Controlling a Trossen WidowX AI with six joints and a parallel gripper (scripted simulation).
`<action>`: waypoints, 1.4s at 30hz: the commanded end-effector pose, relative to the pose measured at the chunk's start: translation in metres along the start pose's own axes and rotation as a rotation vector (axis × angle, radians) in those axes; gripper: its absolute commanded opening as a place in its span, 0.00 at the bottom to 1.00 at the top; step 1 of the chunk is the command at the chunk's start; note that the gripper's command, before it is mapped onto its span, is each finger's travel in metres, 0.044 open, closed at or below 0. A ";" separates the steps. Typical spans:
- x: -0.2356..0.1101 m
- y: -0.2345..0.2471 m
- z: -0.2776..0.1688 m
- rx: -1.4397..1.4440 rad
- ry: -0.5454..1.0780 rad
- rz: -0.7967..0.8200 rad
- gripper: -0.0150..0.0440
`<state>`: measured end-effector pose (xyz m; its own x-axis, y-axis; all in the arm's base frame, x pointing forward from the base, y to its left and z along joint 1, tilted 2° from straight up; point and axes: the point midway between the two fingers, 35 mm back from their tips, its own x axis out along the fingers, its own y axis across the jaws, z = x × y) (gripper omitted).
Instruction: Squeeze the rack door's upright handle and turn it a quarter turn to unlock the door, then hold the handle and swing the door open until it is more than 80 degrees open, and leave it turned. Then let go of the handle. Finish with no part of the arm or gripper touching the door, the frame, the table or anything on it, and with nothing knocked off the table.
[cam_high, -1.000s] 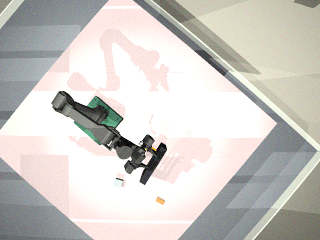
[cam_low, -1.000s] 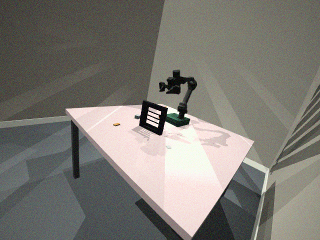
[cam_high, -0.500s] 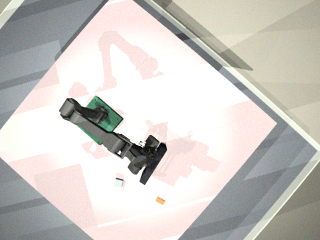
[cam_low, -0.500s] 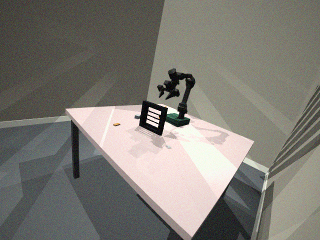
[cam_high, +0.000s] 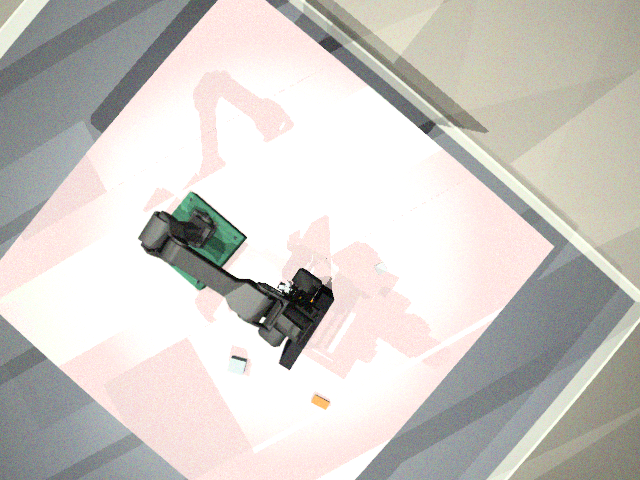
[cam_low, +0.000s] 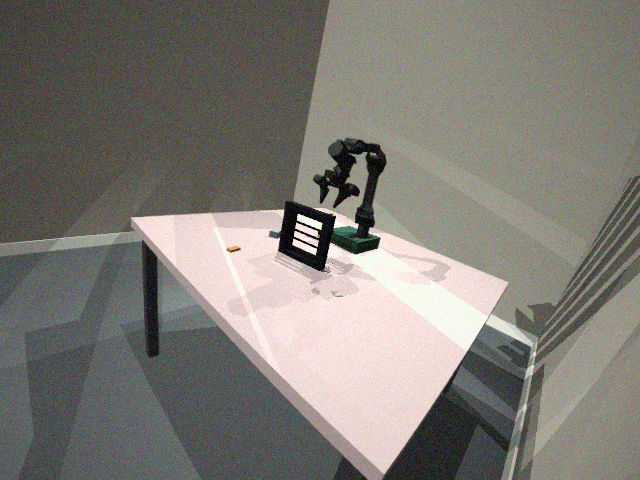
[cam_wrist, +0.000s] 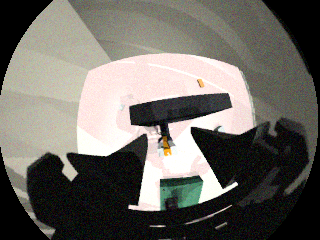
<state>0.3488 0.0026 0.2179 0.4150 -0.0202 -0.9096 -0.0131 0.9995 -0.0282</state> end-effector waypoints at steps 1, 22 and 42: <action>0.000 0.001 -0.004 -0.012 0.094 -0.002 0.75; 0.005 0.004 -0.028 -0.034 0.398 -0.002 0.75; 0.036 0.004 -0.039 -0.034 0.398 -0.002 0.75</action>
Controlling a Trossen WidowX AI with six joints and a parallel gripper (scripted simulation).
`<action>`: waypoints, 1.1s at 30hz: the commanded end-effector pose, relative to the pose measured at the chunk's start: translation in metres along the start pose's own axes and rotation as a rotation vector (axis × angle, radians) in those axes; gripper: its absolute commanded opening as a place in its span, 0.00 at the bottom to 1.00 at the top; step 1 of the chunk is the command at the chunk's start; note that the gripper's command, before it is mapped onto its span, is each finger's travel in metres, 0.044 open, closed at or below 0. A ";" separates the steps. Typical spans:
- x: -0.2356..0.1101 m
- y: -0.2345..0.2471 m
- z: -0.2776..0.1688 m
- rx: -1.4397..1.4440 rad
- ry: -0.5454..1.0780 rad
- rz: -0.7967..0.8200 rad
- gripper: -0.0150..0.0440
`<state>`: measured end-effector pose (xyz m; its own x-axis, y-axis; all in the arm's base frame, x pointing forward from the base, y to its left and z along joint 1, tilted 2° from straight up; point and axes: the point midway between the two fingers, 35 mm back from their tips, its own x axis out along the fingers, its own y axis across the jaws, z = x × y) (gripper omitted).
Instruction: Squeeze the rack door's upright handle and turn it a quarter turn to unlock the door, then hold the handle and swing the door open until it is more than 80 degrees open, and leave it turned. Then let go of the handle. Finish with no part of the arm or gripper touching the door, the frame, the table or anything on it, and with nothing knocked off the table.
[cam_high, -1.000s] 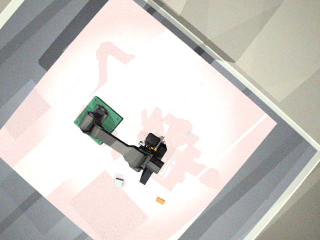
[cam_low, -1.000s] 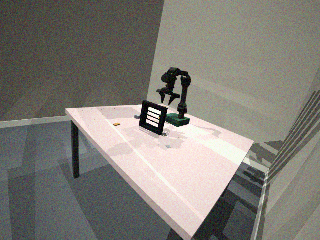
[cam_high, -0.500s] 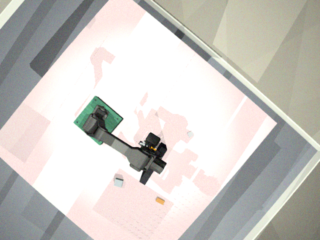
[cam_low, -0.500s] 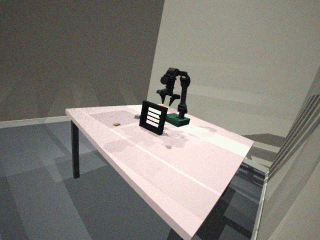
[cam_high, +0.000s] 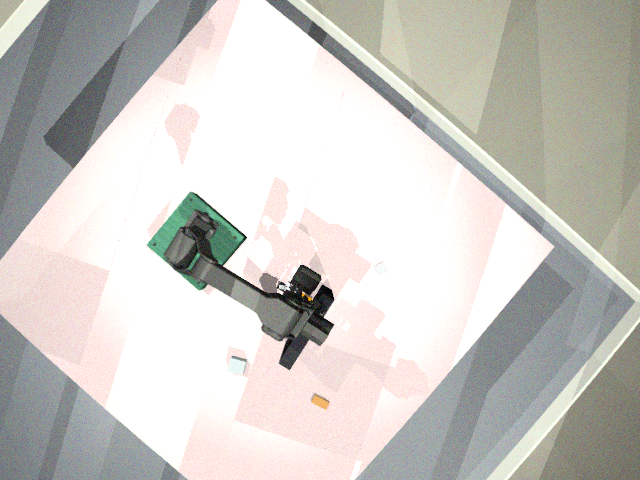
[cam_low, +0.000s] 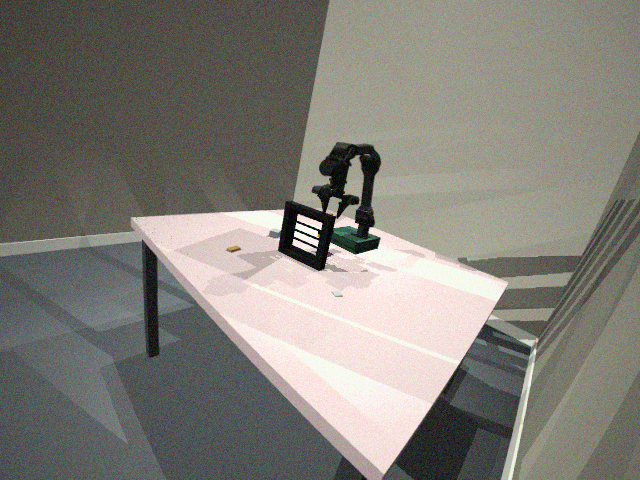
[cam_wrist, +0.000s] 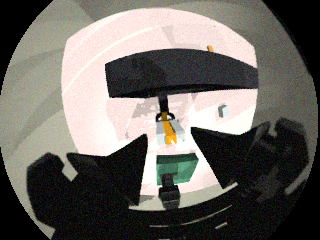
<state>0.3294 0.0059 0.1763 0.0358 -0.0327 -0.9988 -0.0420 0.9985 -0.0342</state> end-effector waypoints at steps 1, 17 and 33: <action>0.009 -0.001 -0.001 -0.003 0.005 -0.003 0.75; 0.035 -0.001 -0.003 -0.003 0.005 -0.003 0.75; 0.039 -0.001 -0.004 -0.003 0.005 -0.003 0.38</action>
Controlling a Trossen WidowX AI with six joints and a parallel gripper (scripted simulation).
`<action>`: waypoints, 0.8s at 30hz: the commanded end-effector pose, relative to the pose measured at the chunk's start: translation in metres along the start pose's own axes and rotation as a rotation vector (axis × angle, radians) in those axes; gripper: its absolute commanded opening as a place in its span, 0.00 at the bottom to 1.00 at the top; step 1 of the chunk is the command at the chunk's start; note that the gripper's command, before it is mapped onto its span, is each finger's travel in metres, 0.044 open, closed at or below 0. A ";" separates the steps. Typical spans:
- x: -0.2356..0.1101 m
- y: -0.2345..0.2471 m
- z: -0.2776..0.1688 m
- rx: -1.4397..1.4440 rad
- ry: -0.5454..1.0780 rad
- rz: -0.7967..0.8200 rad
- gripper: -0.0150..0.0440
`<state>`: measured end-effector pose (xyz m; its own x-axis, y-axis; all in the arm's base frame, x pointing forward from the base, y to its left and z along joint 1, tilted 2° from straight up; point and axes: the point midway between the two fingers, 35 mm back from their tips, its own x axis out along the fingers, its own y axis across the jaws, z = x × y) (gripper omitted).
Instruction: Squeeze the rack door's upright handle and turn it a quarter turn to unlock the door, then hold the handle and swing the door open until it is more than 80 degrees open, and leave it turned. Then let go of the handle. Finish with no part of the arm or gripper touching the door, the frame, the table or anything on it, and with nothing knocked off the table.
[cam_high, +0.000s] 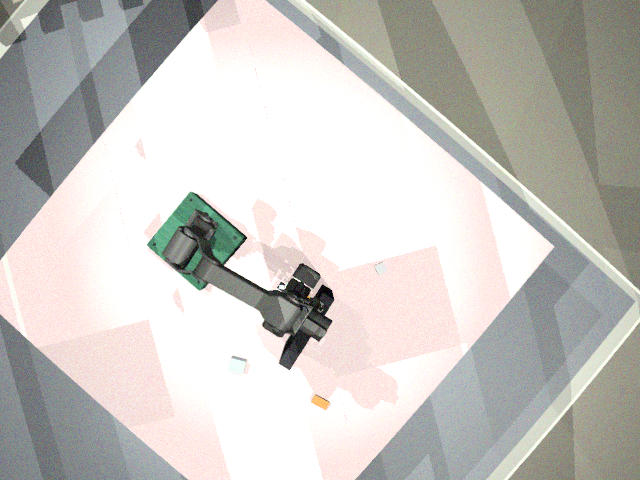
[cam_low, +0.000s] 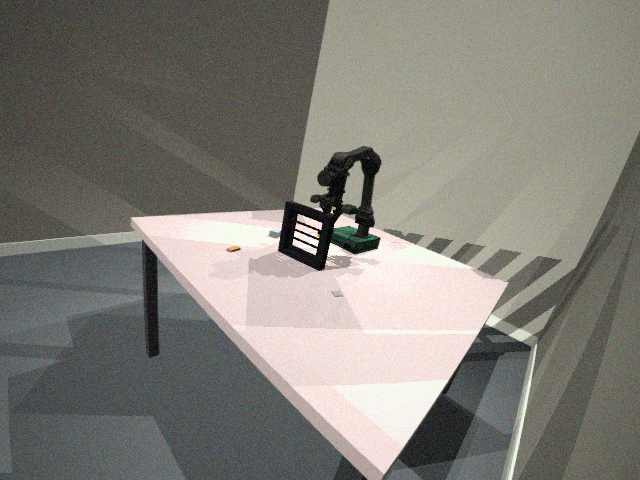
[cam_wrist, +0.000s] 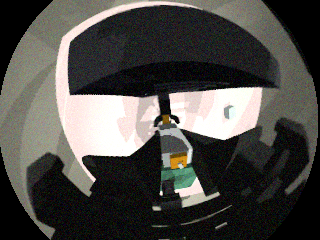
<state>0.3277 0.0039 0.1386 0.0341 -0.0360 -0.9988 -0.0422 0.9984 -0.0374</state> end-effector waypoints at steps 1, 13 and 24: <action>0.001 0.000 -0.001 -0.003 0.004 0.000 0.37; 0.001 0.000 -0.001 -0.036 0.004 0.000 0.29; 0.001 0.000 -0.001 -0.569 0.004 0.001 0.29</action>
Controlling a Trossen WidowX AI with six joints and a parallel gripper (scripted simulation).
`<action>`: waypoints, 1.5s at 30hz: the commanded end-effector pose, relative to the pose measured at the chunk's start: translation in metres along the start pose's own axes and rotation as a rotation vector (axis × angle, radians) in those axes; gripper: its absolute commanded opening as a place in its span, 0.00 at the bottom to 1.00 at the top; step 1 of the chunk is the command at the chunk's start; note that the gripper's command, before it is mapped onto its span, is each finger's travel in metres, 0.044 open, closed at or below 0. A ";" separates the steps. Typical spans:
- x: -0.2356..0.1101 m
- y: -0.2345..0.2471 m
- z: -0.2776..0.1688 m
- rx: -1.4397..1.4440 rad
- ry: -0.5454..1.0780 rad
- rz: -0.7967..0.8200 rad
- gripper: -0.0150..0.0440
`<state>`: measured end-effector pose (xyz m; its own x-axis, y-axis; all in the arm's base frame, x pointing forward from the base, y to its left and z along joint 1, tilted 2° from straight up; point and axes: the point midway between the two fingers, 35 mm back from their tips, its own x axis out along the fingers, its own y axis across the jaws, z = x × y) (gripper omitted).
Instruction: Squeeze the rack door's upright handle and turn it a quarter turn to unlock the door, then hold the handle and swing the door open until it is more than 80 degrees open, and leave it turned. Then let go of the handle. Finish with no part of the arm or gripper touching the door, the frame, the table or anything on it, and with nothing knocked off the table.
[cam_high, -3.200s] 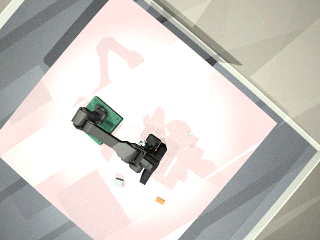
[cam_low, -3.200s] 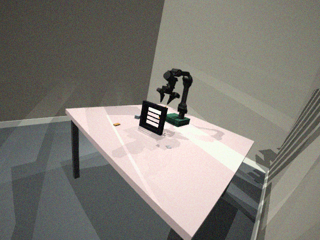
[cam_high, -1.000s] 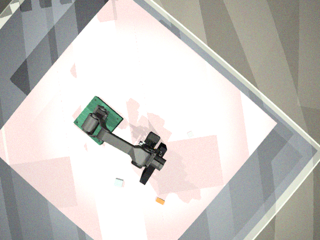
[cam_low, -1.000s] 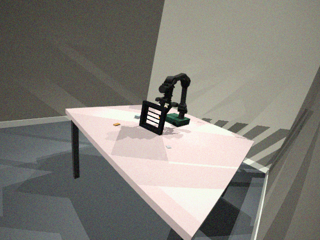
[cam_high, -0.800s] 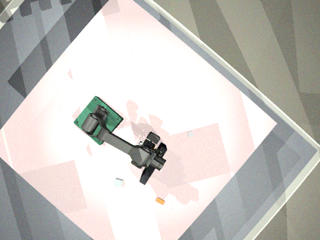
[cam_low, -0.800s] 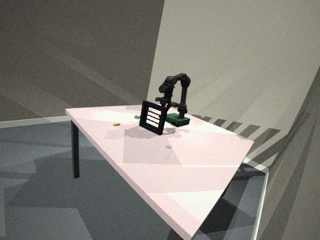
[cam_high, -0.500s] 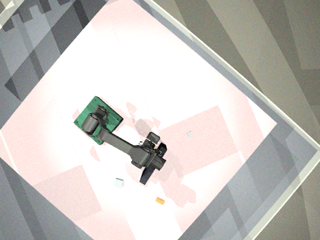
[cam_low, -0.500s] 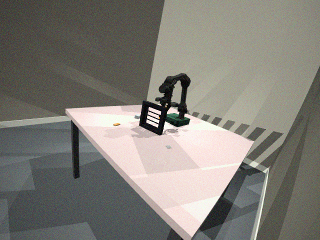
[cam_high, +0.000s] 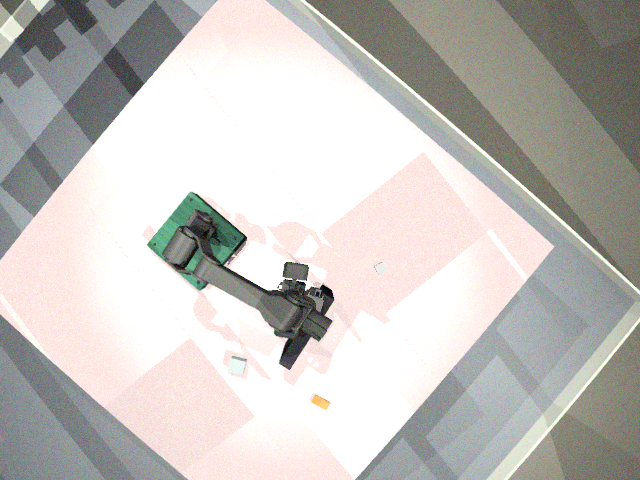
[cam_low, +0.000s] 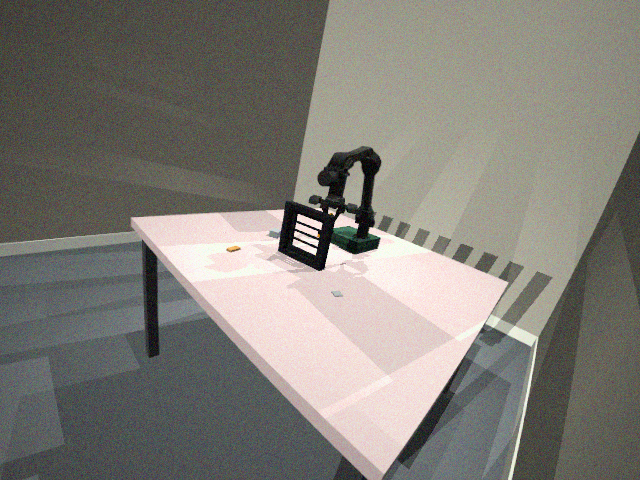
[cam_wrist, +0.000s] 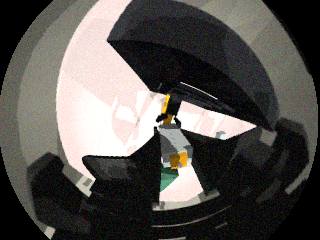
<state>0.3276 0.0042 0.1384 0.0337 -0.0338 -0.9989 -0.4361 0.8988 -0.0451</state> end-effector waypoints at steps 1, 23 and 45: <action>0.001 0.000 -0.001 -0.209 0.004 0.000 0.29; 0.001 0.000 -0.001 -1.293 0.004 0.002 0.29; 0.001 0.000 -0.001 -1.514 0.004 0.003 0.60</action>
<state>0.3260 0.0049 0.1378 0.0265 -0.0294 -0.9992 -0.9273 -0.3740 -0.0136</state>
